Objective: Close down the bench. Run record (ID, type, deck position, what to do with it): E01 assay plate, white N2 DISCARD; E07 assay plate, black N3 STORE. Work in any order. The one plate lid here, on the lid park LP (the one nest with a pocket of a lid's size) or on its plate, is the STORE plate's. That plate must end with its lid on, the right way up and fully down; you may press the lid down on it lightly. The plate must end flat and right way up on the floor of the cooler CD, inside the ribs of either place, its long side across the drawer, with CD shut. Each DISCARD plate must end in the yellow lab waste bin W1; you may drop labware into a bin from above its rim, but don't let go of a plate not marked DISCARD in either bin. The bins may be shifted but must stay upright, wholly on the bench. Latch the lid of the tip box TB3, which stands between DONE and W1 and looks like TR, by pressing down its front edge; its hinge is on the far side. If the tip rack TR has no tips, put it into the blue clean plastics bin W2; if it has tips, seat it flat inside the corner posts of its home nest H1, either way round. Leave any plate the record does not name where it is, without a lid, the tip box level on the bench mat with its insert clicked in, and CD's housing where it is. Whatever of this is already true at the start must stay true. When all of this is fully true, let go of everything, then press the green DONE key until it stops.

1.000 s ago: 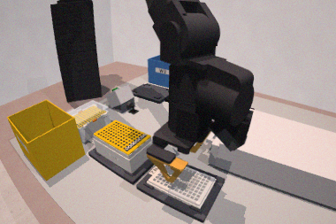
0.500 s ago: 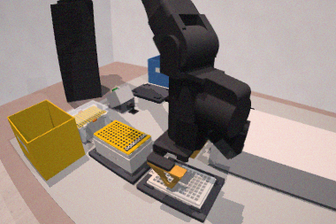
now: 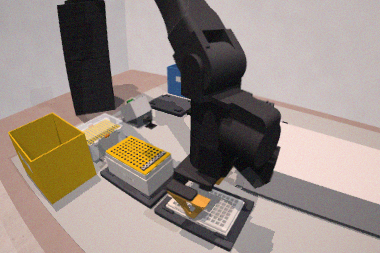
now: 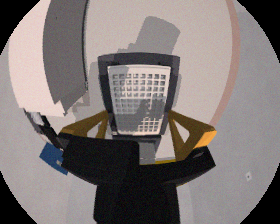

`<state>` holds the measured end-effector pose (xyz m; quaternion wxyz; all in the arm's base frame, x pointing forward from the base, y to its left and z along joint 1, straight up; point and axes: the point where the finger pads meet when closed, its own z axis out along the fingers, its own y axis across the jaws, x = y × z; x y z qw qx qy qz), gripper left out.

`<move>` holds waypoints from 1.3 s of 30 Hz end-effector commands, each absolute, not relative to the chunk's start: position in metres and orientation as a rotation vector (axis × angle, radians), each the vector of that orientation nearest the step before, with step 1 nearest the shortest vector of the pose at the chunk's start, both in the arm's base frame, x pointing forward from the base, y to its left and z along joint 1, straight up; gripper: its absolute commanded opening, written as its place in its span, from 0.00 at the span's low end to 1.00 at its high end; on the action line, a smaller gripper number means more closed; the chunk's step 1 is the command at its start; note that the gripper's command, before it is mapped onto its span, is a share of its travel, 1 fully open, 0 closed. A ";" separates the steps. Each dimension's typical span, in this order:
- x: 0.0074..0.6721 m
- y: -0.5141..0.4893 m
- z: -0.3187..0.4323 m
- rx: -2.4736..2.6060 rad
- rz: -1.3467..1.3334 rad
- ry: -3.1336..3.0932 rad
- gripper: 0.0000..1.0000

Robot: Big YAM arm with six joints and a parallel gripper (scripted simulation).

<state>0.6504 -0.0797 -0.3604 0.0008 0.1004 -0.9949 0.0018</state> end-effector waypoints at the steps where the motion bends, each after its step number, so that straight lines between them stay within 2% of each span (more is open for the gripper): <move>1: 0.678 -0.083 -0.353 0.295 0.020 -3.181 1.00; 39: 0.679 -0.083 -0.354 0.296 0.021 -3.183 1.00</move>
